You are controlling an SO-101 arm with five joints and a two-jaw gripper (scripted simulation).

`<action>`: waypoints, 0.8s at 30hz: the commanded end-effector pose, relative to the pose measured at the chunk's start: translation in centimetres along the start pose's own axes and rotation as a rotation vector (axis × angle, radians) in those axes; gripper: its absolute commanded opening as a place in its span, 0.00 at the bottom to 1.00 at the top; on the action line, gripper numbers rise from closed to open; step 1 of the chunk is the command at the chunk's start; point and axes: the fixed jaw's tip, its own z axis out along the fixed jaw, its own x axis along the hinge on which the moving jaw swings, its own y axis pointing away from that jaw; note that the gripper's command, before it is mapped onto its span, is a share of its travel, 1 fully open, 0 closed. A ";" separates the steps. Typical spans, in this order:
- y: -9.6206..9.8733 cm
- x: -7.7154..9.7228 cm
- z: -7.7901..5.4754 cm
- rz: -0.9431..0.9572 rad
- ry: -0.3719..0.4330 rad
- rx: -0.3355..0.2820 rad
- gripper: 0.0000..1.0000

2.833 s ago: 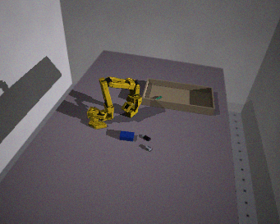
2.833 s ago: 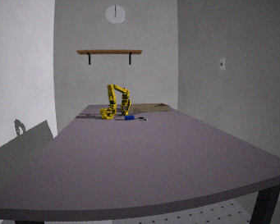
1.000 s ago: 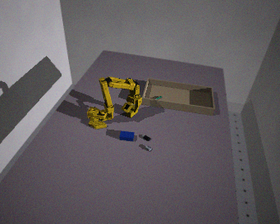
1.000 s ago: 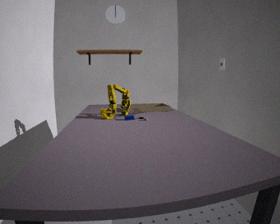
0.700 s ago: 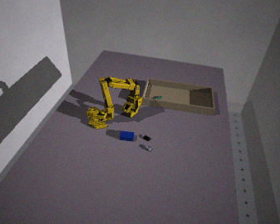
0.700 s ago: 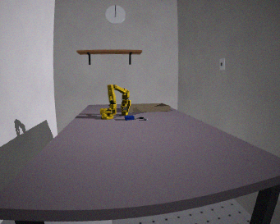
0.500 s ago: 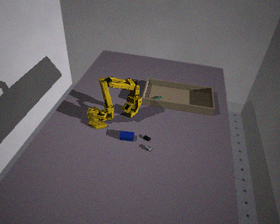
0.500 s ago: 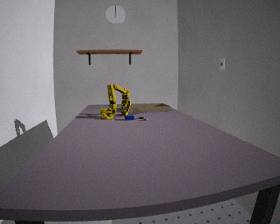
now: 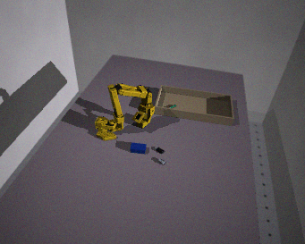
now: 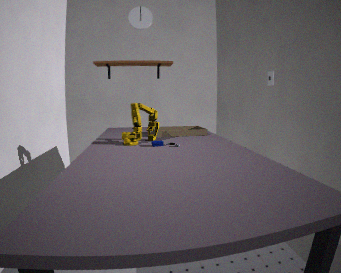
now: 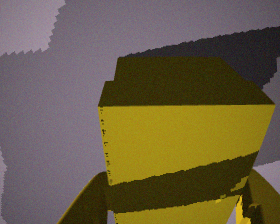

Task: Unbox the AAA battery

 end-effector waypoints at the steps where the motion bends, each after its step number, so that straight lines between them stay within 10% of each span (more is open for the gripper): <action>1: 0.2 0.1 -0.1 0.016 0.016 -0.007 0.21; 24: 0.2 0.2 0.1 0.016 0.016 -0.007 0.21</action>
